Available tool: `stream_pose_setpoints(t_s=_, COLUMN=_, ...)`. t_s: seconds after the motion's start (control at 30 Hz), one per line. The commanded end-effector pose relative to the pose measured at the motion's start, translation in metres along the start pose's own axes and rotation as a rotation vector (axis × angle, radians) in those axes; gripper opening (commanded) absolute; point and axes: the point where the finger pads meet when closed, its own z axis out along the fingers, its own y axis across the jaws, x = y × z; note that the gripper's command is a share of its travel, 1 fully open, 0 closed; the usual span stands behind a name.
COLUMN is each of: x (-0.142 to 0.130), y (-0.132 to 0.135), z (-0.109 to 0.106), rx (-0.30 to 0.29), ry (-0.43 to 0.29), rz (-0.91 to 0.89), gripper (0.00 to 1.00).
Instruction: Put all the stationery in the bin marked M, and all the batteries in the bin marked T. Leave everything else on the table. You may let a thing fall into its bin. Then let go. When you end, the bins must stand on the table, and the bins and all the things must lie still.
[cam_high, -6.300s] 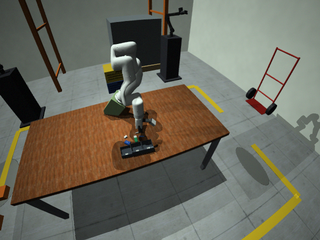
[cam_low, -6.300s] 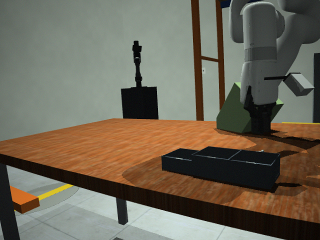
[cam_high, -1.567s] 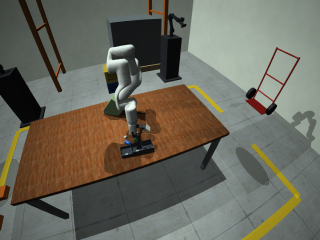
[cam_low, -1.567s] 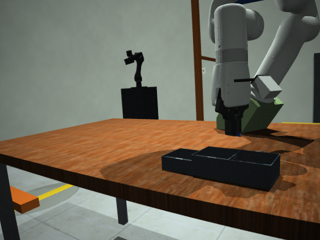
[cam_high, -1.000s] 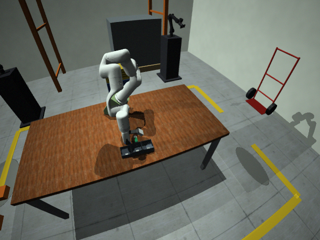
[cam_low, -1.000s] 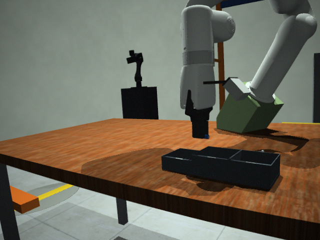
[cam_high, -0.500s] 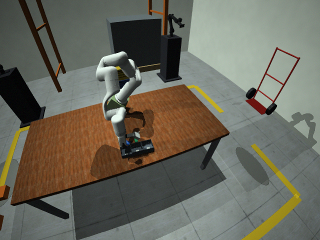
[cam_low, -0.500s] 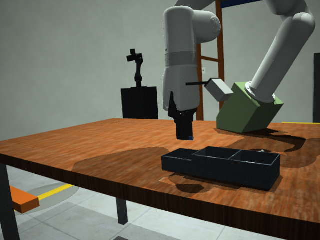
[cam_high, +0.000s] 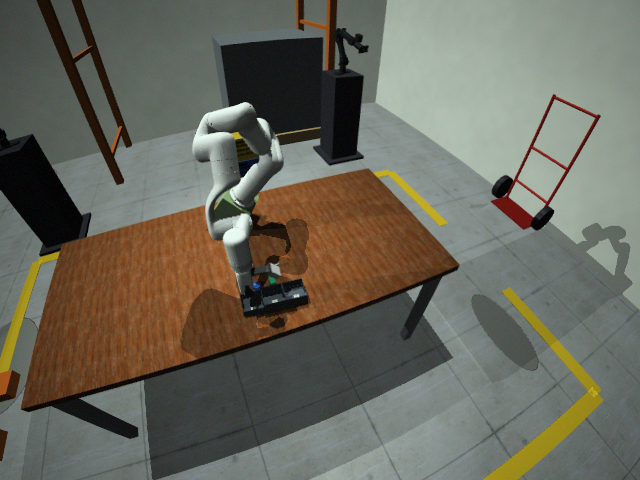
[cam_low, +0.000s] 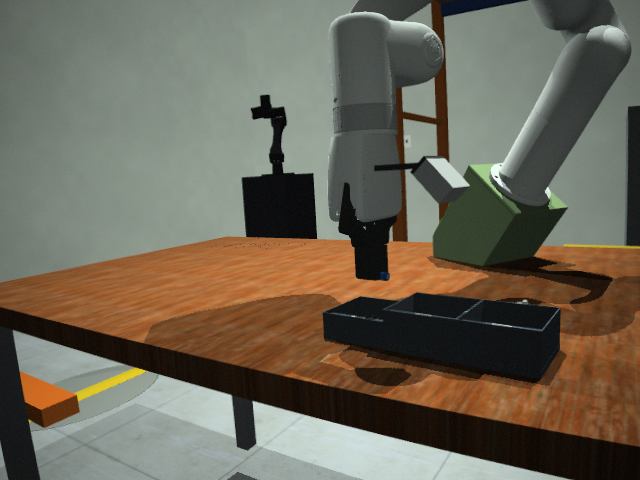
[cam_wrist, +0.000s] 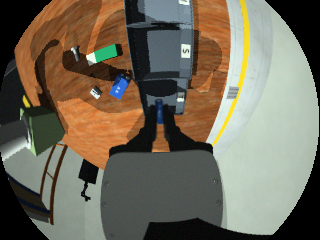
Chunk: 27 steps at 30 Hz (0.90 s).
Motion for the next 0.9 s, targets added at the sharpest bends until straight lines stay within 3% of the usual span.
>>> stream_pose_setpoints(t_s=0.0, x=-0.001, y=0.001, z=-0.001, rx=-0.003, ry=-0.002, rz=0.0, gripper=0.0)
stream_pose_setpoints(t_s=0.17, x=0.0, y=0.001, z=-0.001, rx=-0.003, ry=-0.002, rz=0.0, gripper=0.0)
stream_pose_setpoints(t_s=0.87, x=0.0, y=0.001, z=0.037, rx=-0.003, ry=-0.002, rz=0.0, gripper=0.0)
